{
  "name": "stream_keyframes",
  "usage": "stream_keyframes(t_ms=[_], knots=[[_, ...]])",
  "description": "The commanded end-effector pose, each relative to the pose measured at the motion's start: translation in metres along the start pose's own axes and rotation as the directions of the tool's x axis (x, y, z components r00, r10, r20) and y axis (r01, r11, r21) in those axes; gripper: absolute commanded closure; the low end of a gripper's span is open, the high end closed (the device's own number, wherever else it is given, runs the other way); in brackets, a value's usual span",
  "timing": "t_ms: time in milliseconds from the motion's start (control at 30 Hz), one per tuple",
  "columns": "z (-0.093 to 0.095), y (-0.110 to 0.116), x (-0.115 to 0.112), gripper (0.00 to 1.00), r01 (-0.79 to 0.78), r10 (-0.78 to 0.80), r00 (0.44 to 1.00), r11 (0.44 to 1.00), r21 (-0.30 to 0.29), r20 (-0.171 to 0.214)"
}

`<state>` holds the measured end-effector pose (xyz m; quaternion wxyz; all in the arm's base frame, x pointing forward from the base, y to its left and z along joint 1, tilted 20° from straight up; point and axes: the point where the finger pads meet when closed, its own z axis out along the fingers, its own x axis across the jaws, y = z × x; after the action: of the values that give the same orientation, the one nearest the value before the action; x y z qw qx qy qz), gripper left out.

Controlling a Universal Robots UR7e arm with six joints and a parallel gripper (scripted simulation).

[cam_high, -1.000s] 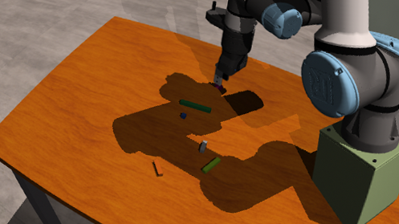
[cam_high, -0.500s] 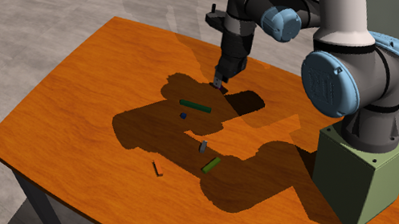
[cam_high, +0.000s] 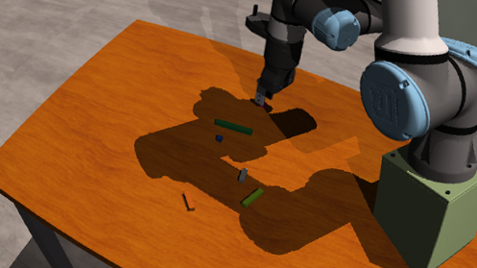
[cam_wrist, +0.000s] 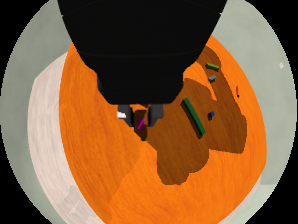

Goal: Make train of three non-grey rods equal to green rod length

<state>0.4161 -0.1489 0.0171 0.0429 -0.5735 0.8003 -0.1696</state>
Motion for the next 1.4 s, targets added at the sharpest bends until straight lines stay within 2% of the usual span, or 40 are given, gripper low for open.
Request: stream_keyframes(t_ms=[0,867,1367], knots=[[0.0,0.0,0.0,0.46,0.0,0.0,1.0,1.0,0.001,0.0],[0.0,0.0,0.0,0.46,0.0,0.0,1.0,1.0,0.001,0.0],[0.011,0.0,0.0,0.46,0.0,0.0,1.0,1.0,0.001,0.0]])
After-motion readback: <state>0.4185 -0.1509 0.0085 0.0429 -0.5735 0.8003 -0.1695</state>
